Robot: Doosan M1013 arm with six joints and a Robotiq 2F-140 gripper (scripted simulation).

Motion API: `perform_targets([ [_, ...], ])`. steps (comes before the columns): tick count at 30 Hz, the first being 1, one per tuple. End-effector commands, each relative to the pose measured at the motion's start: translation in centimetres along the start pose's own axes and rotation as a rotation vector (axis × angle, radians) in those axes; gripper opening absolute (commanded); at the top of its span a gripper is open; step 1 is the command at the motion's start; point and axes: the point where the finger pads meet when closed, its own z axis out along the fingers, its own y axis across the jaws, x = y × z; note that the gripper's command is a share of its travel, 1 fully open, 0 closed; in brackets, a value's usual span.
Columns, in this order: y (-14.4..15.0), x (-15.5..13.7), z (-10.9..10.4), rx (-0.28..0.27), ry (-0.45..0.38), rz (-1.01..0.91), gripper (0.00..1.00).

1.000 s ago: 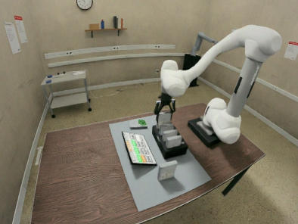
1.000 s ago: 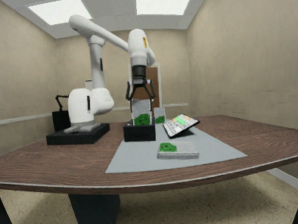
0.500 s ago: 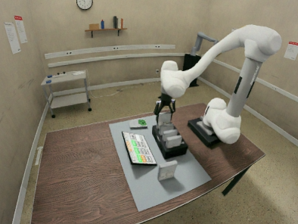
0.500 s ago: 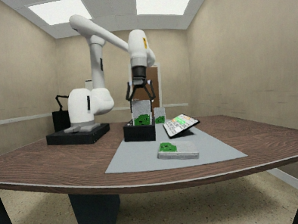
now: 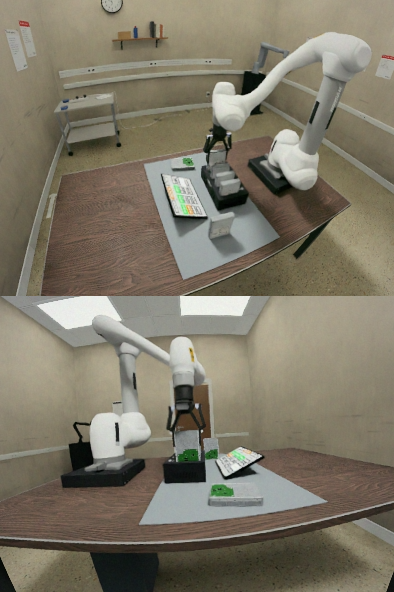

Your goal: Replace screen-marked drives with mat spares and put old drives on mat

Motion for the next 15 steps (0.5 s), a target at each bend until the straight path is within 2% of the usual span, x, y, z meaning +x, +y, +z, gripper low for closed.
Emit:
perform_targets([
  [1,0.0,0.0,0.3,0.001,0.000,0.000,0.10],
  [15,0.0,0.0,1.4,0.001,0.000,0.000,0.10],
])
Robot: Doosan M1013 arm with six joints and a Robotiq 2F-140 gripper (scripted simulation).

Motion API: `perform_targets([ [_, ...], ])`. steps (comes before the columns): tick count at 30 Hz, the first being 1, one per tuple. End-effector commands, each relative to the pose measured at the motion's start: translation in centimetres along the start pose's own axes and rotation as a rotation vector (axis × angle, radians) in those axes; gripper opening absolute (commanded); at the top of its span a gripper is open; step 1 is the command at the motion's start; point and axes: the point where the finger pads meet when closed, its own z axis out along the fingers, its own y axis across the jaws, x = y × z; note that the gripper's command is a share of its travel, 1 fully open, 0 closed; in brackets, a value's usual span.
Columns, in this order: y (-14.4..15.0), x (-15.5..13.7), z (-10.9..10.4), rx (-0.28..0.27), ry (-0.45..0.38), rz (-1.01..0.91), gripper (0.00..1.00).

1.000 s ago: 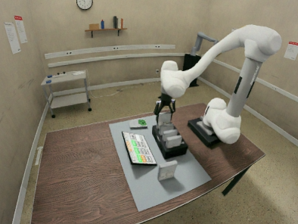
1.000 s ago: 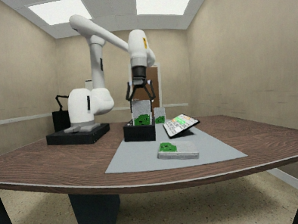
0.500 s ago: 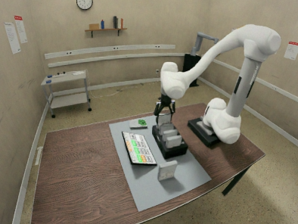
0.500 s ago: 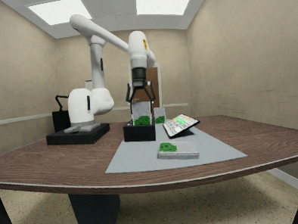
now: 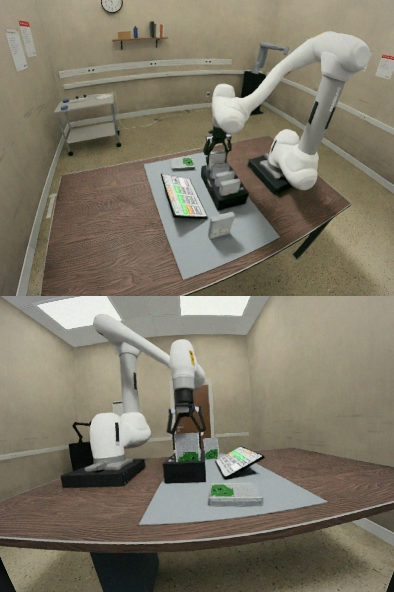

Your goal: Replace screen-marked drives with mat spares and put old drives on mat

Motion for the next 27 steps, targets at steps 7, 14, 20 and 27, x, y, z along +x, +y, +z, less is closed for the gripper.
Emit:
perform_targets([
  [7,0.0,0.0,1.0,0.001,0.000,0.000,0.10],
  [14,0.0,0.0,1.5,0.001,0.000,0.000,0.10],
  [20,0.0,0.0,2.1,0.001,0.000,0.000,0.10],
  [27,0.0,0.0,2.7,0.001,0.000,0.000,0.10],
])
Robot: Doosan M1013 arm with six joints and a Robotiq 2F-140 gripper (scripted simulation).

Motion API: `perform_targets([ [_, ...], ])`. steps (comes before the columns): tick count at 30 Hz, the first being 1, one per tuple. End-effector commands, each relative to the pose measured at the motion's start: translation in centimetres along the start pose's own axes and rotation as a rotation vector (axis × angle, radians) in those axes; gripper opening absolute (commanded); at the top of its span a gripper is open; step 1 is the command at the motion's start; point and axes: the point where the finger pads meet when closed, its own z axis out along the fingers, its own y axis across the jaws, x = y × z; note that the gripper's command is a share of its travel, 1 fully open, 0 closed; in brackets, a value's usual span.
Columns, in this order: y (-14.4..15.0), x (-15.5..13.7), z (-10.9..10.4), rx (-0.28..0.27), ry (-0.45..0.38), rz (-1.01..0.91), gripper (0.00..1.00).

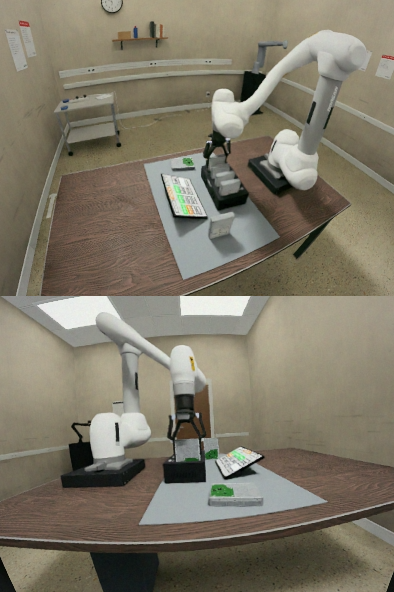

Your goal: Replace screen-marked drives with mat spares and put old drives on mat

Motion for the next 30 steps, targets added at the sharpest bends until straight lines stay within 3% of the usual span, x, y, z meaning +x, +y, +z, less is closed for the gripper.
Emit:
perform_targets([
  [1,0.0,0.0,0.2,0.001,0.000,0.000,0.10],
  [30,0.0,0.0,1.6,0.001,0.000,0.000,0.10],
])
